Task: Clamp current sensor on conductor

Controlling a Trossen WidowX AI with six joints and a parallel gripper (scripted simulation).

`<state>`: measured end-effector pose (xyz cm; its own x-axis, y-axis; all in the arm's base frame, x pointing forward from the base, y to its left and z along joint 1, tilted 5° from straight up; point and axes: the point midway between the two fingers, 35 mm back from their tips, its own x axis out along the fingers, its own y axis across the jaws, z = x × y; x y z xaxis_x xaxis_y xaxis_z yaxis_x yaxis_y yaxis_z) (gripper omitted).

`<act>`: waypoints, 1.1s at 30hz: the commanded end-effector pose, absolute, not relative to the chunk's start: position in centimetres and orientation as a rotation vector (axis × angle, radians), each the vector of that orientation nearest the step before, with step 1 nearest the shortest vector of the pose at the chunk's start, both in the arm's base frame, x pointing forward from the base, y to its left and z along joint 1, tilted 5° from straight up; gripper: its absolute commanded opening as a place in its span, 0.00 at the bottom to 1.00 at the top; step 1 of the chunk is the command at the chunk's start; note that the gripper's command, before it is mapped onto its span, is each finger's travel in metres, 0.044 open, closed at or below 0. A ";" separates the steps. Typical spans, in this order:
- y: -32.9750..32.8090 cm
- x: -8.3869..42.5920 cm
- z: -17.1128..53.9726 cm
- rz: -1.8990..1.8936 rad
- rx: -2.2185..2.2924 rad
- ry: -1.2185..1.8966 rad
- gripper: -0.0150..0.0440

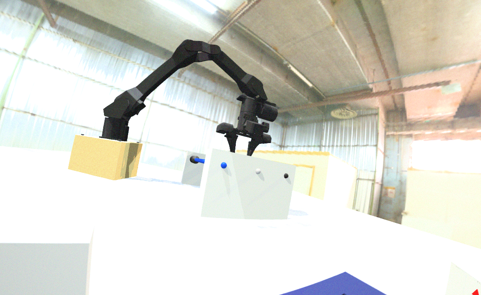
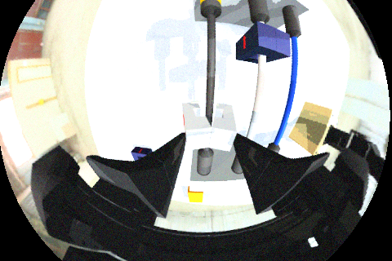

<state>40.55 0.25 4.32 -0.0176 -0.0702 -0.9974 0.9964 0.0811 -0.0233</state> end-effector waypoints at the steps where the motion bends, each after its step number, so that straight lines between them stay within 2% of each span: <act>1: 0.2 40.6 4.4 -1.195 1.089 1.209 0.25; 11: 0.2 40.6 4.4 -1.195 1.089 1.209 0.25; 27: 0.2 40.6 4.4 -1.195 1.089 1.209 0.97; 28: 0.2 40.6 4.4 -1.195 1.089 1.209 1.00; 33: 0.2 40.6 4.4 -1.195 1.089 1.209 1.00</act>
